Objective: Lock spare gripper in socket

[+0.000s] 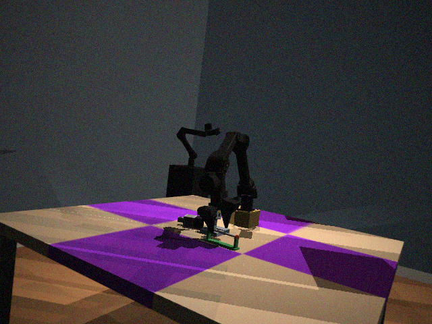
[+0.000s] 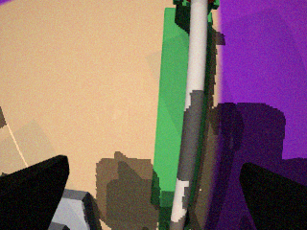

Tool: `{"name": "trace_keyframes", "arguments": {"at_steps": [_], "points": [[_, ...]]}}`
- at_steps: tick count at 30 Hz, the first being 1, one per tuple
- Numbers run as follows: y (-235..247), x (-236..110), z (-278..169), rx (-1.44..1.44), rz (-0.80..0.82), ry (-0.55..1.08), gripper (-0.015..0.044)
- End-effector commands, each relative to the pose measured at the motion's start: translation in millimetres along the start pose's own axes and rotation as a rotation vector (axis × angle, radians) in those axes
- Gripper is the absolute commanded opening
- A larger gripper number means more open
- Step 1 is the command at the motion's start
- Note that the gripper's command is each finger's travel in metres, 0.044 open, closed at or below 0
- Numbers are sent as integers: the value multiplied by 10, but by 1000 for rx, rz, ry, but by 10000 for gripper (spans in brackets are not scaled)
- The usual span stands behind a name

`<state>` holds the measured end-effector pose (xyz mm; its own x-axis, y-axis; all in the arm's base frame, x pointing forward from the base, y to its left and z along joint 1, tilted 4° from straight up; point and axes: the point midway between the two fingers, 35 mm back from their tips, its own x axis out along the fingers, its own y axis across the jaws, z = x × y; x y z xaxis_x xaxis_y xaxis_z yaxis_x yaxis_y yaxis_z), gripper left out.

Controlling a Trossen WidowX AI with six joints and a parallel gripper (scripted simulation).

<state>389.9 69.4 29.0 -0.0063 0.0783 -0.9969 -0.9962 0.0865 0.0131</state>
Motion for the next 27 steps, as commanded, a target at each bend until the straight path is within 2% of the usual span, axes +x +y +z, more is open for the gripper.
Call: {"name": "trace_keyframes", "arguments": {"at_steps": [1,27], "points": [[2,-101,15,0,-3,-1,440],[184,-569,56,-6,71,17,440]]}}
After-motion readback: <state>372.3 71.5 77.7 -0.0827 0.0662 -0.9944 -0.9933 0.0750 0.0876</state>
